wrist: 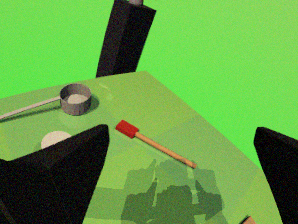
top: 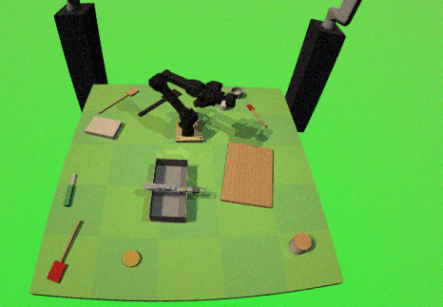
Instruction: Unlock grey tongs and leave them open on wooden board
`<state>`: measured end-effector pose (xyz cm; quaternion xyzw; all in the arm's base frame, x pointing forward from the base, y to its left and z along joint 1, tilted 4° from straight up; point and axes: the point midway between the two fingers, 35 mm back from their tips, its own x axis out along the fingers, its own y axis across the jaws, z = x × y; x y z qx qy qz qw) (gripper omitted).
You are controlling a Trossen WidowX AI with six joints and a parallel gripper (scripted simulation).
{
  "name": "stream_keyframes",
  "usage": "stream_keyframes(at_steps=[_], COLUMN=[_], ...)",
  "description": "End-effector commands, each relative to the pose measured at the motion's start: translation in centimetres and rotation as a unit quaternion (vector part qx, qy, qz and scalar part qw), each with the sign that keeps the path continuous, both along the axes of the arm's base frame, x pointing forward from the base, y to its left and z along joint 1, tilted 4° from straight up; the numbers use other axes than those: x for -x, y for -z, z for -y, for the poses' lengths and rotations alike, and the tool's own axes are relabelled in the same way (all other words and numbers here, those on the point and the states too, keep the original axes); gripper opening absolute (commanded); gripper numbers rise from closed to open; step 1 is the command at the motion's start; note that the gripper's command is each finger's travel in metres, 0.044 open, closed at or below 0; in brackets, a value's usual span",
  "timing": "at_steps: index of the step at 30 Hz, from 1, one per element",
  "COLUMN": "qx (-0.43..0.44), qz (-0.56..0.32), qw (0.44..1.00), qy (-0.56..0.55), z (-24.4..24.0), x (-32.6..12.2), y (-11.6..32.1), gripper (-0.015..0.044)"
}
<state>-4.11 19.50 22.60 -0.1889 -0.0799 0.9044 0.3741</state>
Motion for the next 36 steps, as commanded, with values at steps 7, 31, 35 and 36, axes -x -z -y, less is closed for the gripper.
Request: stream_keyframes(at_steps=[7,31,35,36], qx=[0.017,0.331,0.411,0.427], qz=[0.073,0.356,0.376,0.378], qw=[0.992,0.756,0.701,0.69], qy=[0.101,0.439,0.446,0.445], z=[-2.0,12.7,18.8,20.1], x=[-5.5,-35.2,-37.8,-38.1], y=[1.1,9.1,10.7,11.0], gripper=[0.026,0.026,0.026,0.026])
